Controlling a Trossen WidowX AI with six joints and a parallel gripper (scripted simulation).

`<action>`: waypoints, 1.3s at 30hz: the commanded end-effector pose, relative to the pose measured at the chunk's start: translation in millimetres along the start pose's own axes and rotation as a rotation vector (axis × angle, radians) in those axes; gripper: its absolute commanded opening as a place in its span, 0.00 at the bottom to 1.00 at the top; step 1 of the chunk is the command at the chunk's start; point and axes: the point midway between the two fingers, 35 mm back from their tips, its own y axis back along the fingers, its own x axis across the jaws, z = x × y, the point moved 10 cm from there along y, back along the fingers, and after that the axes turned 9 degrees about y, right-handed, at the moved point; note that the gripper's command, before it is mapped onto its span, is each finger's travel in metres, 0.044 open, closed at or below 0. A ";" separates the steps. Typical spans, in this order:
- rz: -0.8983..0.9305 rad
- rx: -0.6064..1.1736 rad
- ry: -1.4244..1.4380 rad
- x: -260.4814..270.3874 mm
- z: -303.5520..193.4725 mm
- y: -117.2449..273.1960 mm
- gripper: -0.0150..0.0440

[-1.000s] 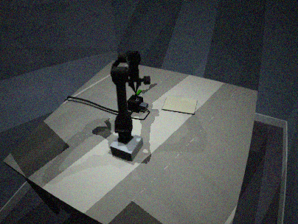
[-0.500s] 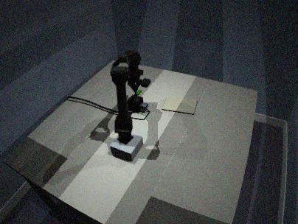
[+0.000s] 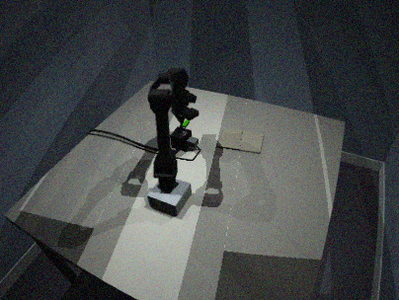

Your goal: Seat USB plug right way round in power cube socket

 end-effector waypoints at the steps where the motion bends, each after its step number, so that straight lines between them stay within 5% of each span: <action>1: -0.001 0.001 -0.097 0.0 -0.1 -0.3 0.25; 39: -0.001 0.001 -1.092 0.0 -0.1 -0.4 0.25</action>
